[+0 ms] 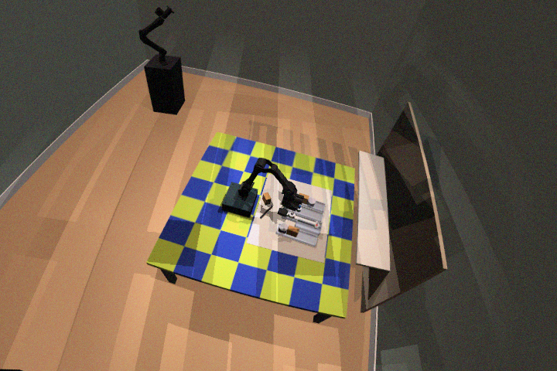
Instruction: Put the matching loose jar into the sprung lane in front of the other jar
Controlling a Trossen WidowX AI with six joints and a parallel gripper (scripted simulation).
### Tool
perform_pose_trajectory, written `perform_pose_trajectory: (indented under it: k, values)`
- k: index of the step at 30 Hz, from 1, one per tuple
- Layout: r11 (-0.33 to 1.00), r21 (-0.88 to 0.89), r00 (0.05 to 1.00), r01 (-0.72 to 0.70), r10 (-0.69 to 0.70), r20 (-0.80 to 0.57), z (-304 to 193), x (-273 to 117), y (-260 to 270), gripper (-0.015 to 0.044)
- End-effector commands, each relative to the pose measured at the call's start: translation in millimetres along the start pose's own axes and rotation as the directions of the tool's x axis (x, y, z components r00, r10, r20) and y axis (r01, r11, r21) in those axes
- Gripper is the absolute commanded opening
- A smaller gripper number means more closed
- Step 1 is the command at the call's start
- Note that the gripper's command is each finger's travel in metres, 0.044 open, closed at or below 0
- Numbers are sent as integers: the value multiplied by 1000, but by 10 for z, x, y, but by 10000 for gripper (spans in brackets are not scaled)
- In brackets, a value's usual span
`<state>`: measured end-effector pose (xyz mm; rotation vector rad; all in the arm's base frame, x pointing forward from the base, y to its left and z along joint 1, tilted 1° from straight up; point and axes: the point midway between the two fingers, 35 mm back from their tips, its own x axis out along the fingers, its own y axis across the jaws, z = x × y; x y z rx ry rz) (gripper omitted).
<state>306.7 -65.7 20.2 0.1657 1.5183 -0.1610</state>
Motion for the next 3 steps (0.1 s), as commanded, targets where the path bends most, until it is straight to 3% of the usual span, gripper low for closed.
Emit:
perform_pose_trajectory:
  k: [1,3]
  values:
    - [1000,-5,1000,-3,3,-7,-152,13,2,294]
    - [1000,-5,1000,-3,3,-7,-222,15,2,294]
